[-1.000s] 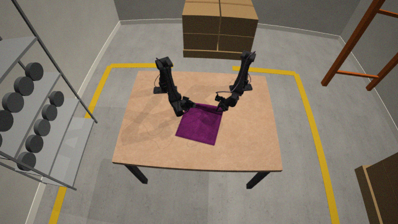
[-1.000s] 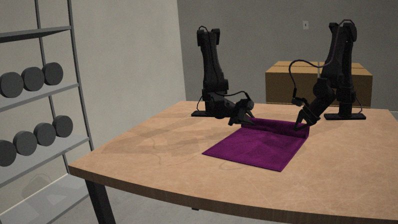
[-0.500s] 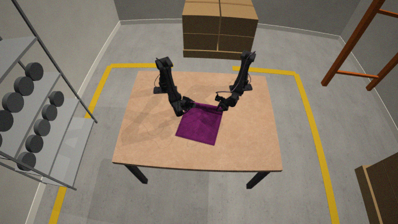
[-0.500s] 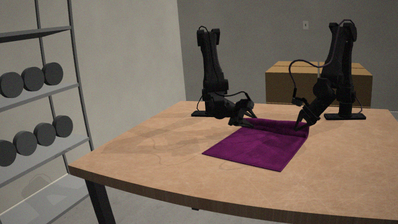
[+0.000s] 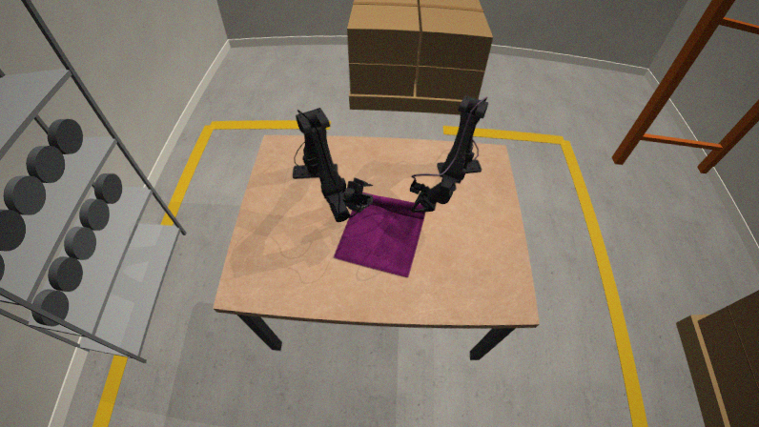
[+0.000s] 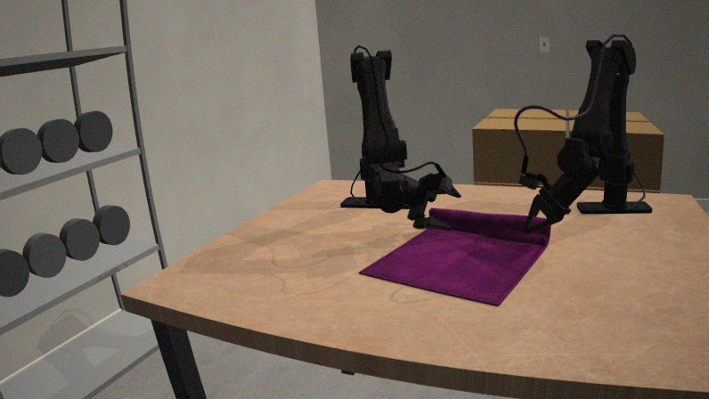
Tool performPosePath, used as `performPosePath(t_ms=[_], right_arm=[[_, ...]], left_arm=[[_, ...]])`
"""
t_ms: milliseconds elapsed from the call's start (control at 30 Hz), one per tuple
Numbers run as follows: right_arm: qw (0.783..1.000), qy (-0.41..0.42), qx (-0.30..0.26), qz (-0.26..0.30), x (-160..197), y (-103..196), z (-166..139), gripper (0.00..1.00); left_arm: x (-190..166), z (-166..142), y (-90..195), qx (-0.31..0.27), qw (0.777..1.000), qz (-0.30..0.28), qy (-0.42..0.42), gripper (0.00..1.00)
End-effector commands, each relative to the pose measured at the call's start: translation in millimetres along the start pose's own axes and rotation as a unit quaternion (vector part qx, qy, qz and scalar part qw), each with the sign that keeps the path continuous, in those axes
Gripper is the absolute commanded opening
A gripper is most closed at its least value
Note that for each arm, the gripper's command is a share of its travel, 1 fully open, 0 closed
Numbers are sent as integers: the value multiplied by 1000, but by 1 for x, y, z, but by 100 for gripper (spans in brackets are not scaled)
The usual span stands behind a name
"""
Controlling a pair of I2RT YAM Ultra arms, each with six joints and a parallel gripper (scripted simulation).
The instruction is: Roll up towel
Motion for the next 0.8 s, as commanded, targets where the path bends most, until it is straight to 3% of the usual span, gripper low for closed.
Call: performPosePath(t_ms=[0,433,633,767], right_arm=[[999,12,7,-36,-5,15,3,85],[999,12,7,-36,-1,69,4,85],[999,15,6,-41,0,71,4,86],[996,41,-5,-74,8,67,2,87]], left_arm=[[12,3,-1,-7,1000,0,3,19],[26,1,0,-21,994,-82,69,19],[33,-1,-1,-28,986,-124,103,19],[40,-3,-2,-35,975,-171,140,19]])
Point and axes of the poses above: on each arm, the point where the finger pads meet when closed, its own y axis back along the fingers, its own x axis across the jaws, z = x × y, the point moved 8 cm from there along y, back along the fingers, and after that the axes turned 13 degrees about -y, right-handed, at the moved point
